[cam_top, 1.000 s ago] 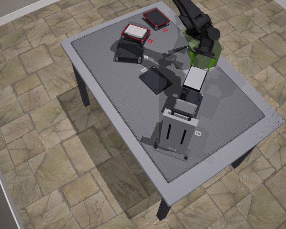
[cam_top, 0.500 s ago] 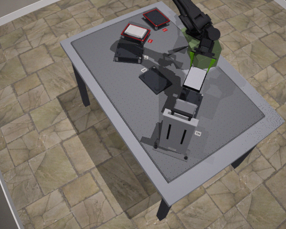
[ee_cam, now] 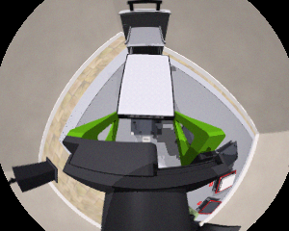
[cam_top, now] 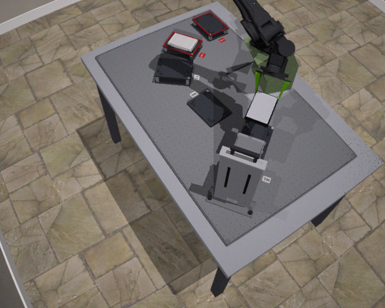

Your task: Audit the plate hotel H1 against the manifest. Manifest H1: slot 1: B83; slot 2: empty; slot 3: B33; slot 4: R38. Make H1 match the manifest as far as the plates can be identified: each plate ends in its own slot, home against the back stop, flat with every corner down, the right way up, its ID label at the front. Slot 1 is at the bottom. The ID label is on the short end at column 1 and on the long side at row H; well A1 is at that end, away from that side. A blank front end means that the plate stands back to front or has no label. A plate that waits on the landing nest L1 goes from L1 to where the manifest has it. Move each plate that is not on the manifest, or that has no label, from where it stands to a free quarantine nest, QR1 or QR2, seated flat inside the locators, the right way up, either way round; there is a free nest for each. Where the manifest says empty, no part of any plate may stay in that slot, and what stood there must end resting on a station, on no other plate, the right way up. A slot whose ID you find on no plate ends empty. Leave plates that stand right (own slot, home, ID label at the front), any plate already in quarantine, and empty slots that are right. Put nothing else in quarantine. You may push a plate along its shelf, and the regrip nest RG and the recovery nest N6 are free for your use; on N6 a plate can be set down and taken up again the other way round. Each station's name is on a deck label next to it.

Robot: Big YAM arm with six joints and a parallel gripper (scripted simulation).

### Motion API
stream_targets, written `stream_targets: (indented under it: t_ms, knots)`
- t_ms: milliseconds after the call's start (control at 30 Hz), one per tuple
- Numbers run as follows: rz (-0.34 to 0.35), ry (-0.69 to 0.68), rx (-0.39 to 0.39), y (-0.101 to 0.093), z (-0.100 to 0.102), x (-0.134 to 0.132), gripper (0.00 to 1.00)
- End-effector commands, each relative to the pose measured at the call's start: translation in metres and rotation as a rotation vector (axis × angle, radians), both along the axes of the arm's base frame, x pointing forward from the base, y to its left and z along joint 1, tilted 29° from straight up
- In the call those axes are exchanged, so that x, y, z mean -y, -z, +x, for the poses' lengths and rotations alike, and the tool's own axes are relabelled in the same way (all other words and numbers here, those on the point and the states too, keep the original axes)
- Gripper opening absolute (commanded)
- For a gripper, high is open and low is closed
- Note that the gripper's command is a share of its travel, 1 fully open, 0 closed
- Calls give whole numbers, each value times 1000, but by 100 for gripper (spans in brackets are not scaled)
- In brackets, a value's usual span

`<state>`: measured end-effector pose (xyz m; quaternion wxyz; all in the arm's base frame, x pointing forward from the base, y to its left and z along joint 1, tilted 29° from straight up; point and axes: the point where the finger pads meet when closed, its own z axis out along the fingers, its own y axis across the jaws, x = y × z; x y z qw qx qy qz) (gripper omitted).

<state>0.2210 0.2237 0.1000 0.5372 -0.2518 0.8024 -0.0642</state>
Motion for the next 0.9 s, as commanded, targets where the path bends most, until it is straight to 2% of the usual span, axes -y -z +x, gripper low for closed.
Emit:
stream_targets:
  t_ms: [0,133,267,333,400,500,600,700,767,867]
  knots:
    - [53,-1,29,-25,12,-22,86]
    - [36,-1,23,-19,14,-17,86]
    - [52,-1,30,-28,20,-25,86]
    - [33,-1,23,-20,19,-19,86]
    - [48,-1,29,-27,23,-25,86]
    - [36,-1,25,-22,22,-21,86]
    - [51,-1,32,-30,27,-28,86]
    - [34,-1,25,-23,27,-23,86]
    - [49,-1,32,-31,31,-30,86]
    - [46,-1,31,-30,33,-30,86]
